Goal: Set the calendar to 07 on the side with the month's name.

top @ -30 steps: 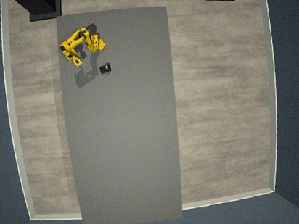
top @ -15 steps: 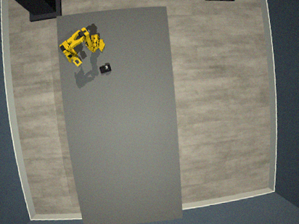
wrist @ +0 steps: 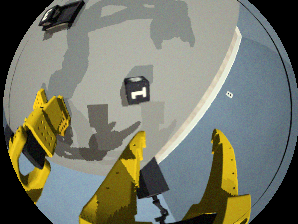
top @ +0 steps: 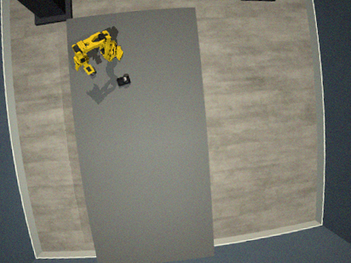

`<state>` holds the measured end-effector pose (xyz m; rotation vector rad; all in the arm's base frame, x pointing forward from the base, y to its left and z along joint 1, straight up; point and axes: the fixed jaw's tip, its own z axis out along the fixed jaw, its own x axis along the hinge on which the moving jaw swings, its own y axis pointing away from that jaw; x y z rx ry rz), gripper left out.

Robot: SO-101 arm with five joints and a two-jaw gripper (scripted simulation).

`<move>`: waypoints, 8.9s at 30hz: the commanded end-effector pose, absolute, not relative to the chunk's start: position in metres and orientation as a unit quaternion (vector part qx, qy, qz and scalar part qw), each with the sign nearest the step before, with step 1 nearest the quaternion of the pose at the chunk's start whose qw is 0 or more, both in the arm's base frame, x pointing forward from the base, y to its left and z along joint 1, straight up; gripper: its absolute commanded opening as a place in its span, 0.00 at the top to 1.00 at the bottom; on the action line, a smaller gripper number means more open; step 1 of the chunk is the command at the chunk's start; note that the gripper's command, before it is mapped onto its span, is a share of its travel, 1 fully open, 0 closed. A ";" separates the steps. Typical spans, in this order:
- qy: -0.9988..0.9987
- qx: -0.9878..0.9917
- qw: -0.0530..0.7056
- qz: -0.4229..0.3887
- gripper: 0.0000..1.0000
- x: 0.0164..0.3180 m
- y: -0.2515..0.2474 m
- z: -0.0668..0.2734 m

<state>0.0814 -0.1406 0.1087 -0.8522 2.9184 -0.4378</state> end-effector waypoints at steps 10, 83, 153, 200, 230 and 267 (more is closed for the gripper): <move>0.924 -0.271 0.064 -0.263 0.65 0.080 -0.141 0.145; 0.959 -0.283 0.002 -0.009 0.65 0.072 -0.133 0.059; 0.959 -0.283 0.002 -0.009 0.65 0.072 -0.133 0.019; 0.959 -0.283 0.002 -0.009 0.83 0.077 -0.142 0.019; 0.959 -0.283 0.002 -0.009 1.00 0.077 -0.142 0.038; 0.959 -0.283 0.002 -0.009 1.00 0.074 -0.137 0.069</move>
